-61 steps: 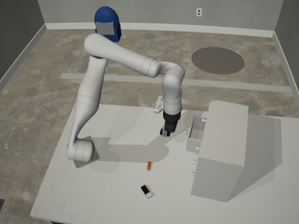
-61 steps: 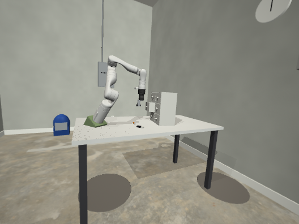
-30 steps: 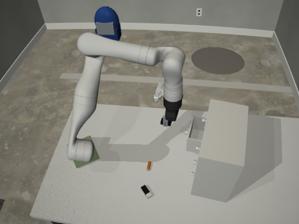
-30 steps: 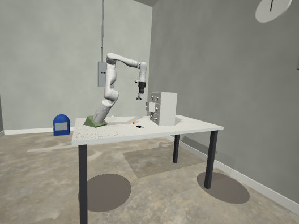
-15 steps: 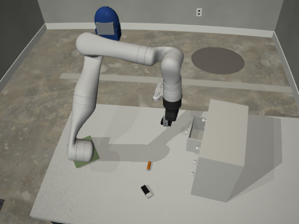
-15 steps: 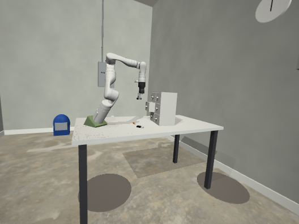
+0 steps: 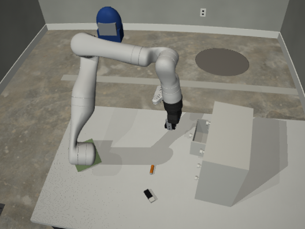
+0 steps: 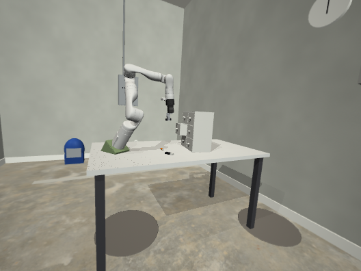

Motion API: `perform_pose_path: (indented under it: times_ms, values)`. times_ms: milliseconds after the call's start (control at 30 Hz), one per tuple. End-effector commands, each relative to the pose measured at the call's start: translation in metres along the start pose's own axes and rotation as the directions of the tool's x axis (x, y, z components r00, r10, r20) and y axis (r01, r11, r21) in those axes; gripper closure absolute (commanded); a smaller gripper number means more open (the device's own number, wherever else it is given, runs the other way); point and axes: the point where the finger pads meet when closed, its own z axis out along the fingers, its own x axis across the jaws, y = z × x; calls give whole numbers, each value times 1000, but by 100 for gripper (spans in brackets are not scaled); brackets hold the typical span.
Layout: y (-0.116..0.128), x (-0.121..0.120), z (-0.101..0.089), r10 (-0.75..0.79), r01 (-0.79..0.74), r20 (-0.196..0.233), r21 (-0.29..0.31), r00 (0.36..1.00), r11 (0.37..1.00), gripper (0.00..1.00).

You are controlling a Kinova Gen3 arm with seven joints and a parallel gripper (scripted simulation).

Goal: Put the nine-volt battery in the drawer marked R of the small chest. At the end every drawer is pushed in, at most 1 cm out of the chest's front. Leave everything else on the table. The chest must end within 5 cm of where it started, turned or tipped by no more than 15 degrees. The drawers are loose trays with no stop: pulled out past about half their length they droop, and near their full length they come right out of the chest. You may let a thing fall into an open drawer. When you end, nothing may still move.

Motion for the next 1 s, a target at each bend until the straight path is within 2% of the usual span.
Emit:
perform_pose_path:
  times_ms: [0, 500, 567, 967]
  values:
    - [-5, 3, -2, -10, 10, 0, -12, 1000, 1000, 49]
    - [-6, 3, -1, -10, 10, 0, -229, 1000, 973, 49]
    - [-6, 3, -1, -10, 10, 0, -229, 1000, 973, 49]
    - [-8, 3, 0, -10, 9, 0, -442, 1000, 897, 49]
